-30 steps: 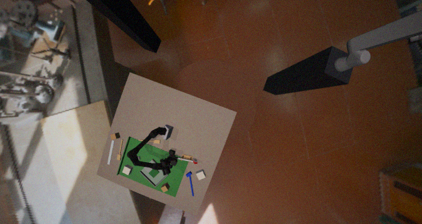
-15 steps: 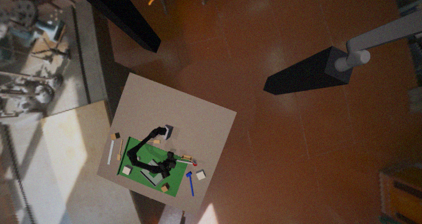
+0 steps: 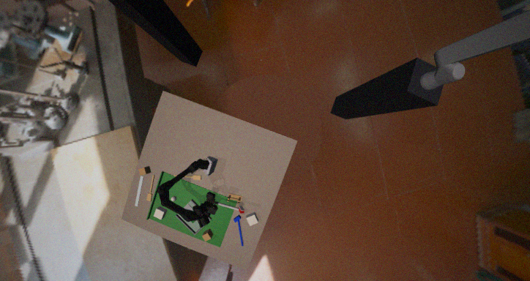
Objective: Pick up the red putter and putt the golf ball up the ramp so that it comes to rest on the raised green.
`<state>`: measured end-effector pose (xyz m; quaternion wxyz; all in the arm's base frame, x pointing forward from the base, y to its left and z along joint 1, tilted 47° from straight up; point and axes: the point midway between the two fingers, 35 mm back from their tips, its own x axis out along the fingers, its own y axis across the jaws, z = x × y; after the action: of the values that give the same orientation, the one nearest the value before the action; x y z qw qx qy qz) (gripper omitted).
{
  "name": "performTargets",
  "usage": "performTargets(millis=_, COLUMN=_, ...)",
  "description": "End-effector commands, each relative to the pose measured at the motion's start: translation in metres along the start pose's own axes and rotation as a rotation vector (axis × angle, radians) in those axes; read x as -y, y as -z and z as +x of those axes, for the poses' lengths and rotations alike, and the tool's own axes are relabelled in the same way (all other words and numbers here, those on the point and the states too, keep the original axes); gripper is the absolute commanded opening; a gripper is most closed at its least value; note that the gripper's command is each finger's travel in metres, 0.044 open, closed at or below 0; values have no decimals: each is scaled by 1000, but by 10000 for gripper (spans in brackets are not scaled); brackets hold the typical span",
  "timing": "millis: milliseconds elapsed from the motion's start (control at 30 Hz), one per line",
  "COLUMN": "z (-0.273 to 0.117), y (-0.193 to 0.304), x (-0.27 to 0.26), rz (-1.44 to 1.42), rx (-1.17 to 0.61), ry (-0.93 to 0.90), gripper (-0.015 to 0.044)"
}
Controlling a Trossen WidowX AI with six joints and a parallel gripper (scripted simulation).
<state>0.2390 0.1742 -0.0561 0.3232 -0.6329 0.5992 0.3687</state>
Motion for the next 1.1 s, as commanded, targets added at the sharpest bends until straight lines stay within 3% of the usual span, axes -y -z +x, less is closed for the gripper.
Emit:
performTargets(millis=0, z=-10, y=19, x=3, rz=120, rx=3, ry=3, gripper=0)
performTargets(millis=1067, z=-81, y=227, x=-7, rz=1494, rx=-104, ry=169, gripper=0)
